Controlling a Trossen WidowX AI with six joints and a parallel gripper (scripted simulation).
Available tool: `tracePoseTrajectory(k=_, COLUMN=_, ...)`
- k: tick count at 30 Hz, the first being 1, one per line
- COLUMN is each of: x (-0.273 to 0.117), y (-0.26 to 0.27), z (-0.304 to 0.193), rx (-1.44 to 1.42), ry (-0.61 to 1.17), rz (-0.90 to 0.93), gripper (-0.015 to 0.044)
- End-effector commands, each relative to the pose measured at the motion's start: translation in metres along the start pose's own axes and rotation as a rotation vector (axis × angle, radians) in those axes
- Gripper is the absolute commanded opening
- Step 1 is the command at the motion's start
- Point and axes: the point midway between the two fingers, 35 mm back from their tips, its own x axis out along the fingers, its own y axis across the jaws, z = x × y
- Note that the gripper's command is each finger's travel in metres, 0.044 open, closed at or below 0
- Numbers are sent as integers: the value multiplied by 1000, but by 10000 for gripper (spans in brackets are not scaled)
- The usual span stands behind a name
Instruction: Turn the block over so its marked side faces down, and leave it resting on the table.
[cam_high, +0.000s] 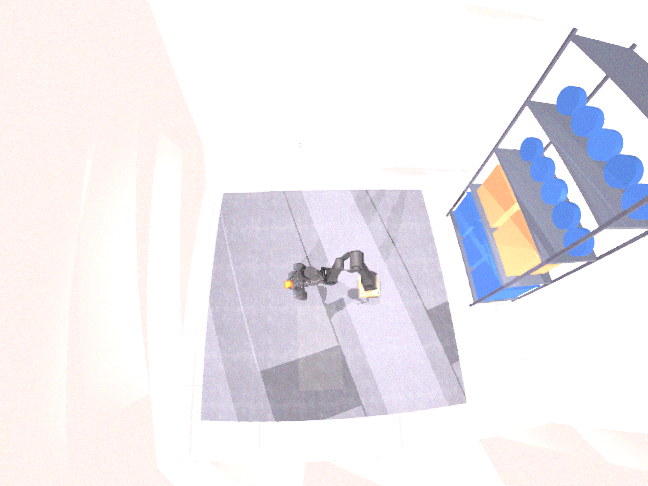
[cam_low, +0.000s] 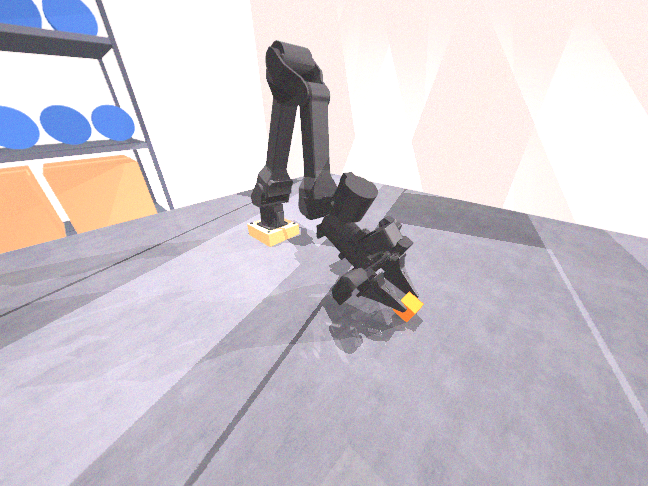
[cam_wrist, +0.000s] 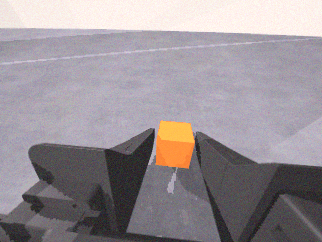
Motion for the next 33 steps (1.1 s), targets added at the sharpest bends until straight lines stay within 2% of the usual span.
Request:
tracePoseTrajectory(k=1, x=0, y=0, z=0, rx=4, ry=-1, rz=3, gripper=289)
tracePoseTrajectory(k=7, x=0, y=0, z=0, rx=4, ry=-1, rz=3, gripper=440)
tracePoseTrajectory(k=33, x=0, y=0, z=0, rx=4, ry=-1, rz=3, gripper=440)
